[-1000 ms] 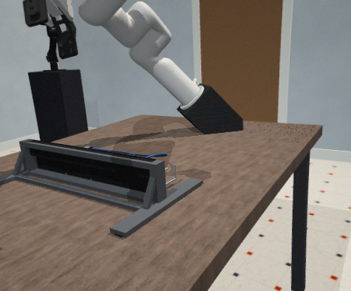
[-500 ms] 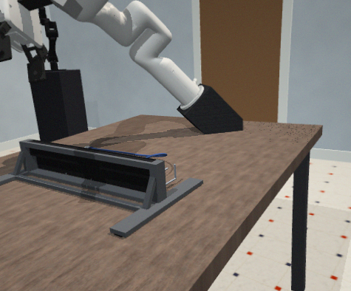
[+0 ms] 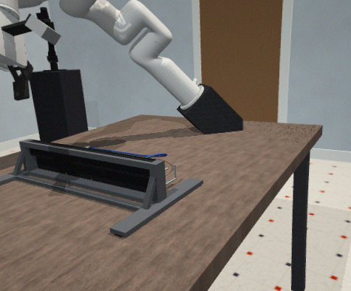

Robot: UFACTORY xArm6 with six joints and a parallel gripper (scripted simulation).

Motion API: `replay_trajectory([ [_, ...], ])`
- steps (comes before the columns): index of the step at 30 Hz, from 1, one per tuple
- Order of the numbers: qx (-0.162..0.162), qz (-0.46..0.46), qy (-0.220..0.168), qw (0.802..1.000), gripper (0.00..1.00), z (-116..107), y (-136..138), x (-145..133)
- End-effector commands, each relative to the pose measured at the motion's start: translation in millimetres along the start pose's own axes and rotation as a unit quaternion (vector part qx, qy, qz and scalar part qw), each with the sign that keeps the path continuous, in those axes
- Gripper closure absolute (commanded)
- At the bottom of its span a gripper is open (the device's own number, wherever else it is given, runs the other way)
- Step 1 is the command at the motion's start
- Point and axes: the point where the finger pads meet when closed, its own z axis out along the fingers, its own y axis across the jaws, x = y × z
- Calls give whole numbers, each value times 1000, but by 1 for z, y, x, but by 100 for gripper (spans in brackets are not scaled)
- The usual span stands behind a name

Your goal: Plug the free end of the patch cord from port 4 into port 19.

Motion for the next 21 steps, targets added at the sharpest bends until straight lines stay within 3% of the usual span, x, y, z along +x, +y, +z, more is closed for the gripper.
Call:
replay_trajectory([
  [1,3,8,-8,1000,0,-3,-24,-26],
  [17,40,36,-33,998,0,-9,-116,-91],
  [19,40,36,-33,998,0,-9,-116,-91],
  [21,49,42,-39,997,0,-11,-140,-103],
])
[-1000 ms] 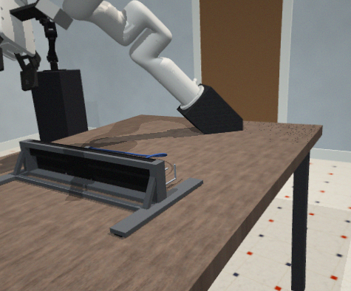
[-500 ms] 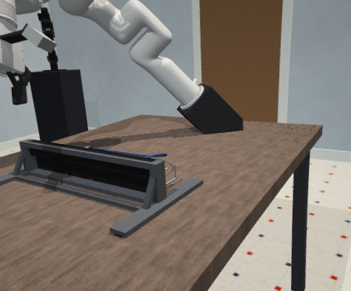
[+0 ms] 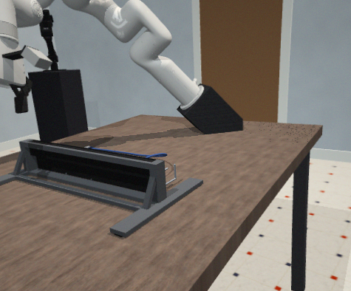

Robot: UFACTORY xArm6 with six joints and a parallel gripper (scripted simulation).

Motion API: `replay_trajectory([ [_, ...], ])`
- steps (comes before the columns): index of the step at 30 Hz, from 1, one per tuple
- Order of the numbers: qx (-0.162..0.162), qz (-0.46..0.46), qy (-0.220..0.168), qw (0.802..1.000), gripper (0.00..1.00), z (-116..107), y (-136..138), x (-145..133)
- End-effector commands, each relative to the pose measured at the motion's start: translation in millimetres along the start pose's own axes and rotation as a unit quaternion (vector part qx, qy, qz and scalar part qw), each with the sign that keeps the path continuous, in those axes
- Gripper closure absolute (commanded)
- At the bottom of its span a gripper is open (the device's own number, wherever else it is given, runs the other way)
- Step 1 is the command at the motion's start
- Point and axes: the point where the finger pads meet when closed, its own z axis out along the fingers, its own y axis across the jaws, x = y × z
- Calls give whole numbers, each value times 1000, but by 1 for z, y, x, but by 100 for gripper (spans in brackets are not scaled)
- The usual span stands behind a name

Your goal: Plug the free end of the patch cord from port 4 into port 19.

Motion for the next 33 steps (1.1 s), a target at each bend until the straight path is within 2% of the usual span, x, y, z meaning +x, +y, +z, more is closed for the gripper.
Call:
replay_trajectory([
  [1,7,11,-9,1000,0,-2,-36,-23],
  [13,35,33,-26,999,0,-3,-111,-53],
  [15,35,33,-26,999,0,-3,-111,-53],
  [16,41,39,-30,998,0,-4,-131,-59],
  [30,72,66,-48,994,0,-6,-222,-72],
  [32,72,66,-48,994,0,-6,-222,-72],
  [33,79,72,-51,993,0,-7,-242,-72],
])
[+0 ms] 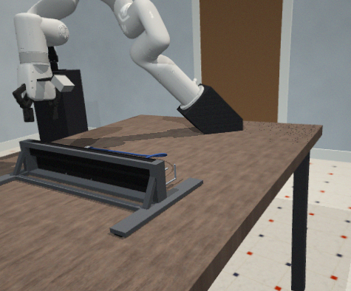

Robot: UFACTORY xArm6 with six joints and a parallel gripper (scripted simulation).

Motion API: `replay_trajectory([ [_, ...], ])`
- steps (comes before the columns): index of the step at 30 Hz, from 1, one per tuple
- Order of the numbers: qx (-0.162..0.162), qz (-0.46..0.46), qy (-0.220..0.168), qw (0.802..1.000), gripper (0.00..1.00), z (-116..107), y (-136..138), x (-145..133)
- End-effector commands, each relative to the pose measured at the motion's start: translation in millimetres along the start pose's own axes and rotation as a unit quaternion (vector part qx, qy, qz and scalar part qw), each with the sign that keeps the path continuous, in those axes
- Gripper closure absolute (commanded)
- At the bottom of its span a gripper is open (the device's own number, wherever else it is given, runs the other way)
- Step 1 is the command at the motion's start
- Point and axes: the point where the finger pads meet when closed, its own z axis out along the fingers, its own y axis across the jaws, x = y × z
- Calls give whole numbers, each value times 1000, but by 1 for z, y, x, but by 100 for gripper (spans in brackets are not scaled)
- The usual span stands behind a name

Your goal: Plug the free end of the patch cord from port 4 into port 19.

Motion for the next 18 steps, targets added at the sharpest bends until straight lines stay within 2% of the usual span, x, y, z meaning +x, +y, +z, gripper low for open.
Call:
replay_trajectory([
  [1,8,13,-8,1000,0,2,-41,-8],
  [14,37,41,-23,998,0,14,-126,-9],
  [16,37,41,-23,998,0,14,-126,-9],
  [18,45,49,-28,997,0,18,-151,-7],
])
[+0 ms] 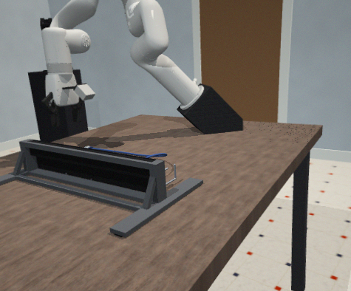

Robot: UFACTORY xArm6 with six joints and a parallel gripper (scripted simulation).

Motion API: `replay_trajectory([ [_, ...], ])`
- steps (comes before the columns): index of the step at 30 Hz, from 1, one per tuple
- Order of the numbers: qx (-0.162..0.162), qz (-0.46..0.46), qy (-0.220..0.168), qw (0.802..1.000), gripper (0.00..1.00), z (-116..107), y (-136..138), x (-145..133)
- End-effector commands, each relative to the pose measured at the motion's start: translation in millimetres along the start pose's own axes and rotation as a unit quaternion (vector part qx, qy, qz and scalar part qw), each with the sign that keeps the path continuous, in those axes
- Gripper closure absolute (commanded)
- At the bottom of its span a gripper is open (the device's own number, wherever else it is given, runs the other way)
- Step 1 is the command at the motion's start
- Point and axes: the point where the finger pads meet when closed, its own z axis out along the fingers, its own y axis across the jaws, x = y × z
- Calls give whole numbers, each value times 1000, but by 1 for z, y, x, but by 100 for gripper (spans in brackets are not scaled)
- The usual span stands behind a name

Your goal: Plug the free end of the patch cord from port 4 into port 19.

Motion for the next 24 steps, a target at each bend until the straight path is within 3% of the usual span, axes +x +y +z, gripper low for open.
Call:
replay_trajectory([
  [1,8,14,-7,1000,0,6,-41,-1],
  [10,25,33,-16,999,0,19,-92,5],
  [24,27,34,-17,999,0,20,-95,5],
])
